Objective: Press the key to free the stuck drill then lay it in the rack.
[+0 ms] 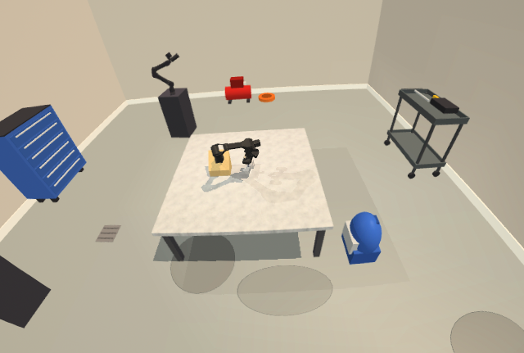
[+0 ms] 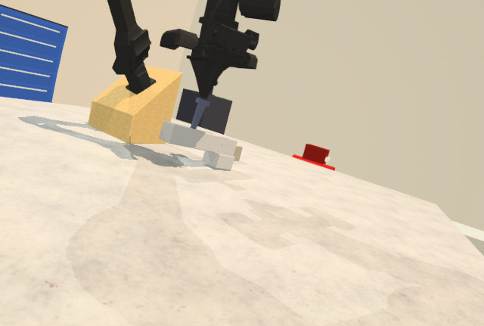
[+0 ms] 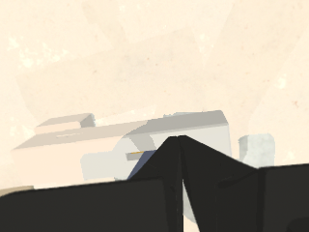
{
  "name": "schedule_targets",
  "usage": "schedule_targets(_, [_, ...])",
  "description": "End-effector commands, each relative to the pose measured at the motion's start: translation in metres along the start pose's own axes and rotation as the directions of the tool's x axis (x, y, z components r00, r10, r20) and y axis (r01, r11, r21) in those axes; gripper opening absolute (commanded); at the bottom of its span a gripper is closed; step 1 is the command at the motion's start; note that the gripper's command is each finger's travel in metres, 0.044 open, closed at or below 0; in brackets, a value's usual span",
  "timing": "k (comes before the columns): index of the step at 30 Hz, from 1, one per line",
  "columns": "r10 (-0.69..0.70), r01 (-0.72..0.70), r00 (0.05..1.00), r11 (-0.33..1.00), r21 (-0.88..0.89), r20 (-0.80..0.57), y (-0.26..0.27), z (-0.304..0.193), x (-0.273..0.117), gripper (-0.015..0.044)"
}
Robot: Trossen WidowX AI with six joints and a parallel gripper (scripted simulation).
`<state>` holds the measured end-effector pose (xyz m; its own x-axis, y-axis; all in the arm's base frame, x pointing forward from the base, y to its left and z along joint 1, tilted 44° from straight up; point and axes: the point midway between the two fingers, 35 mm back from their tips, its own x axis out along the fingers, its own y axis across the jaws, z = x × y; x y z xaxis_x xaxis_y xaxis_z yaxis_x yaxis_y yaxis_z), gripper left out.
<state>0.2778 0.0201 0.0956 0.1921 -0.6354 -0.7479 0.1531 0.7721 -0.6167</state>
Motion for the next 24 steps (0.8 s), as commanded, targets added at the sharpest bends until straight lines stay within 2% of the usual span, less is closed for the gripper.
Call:
schedule_targets(1, [-0.045, 0.043, 0.998, 0.996, -0.073, -0.033, 0.027, -0.03, -0.005, 0.0])
schedule_targets(24, [-0.058, 0.055, 0.998, 0.995, -0.085, -0.035, 0.031, -0.037, 0.01, 0.0])
